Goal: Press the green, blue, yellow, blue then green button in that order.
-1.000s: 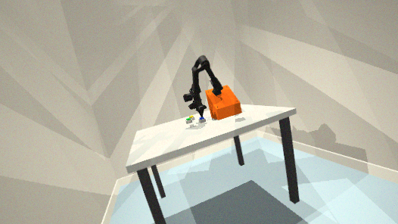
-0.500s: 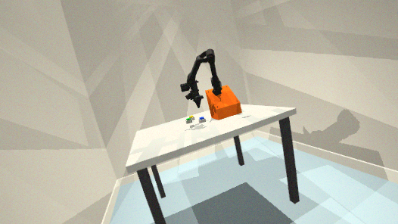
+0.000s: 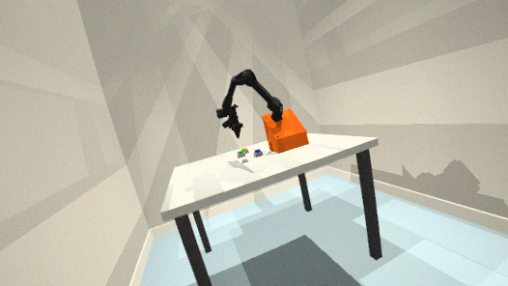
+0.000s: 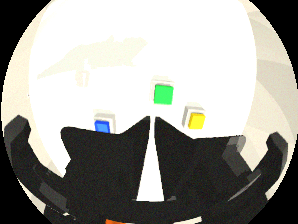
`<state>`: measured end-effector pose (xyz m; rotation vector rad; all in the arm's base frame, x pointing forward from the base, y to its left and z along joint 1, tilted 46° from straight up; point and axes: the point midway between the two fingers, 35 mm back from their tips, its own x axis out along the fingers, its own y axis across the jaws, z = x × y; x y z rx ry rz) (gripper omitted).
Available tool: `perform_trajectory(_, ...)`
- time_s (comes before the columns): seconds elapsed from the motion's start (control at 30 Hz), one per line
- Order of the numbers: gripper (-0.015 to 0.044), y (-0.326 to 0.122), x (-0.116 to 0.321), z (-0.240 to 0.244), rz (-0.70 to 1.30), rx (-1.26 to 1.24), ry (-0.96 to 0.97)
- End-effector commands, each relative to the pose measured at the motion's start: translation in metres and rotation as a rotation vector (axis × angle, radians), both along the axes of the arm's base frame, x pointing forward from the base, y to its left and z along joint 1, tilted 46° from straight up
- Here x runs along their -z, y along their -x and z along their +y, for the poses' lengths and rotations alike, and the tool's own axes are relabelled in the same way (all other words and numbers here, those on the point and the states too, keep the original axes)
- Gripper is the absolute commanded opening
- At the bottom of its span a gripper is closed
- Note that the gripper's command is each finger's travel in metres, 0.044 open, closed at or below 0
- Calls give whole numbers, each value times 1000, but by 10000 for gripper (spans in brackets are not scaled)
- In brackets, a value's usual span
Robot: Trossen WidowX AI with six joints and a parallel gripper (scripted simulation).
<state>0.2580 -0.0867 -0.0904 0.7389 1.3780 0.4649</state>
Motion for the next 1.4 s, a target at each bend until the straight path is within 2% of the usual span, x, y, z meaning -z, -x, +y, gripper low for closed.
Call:
perform_trajectory(0.0,20,-3,21,-14,8,-10,-4)
perform_trajectory(0.1,20,-4,23,-11,8,-10,-4)
perform_trajectory(0.27,20,-12,64,30,8,-10,-7)
perform_trajectory(1.37,20,-16,87,54,8,-10,-9)
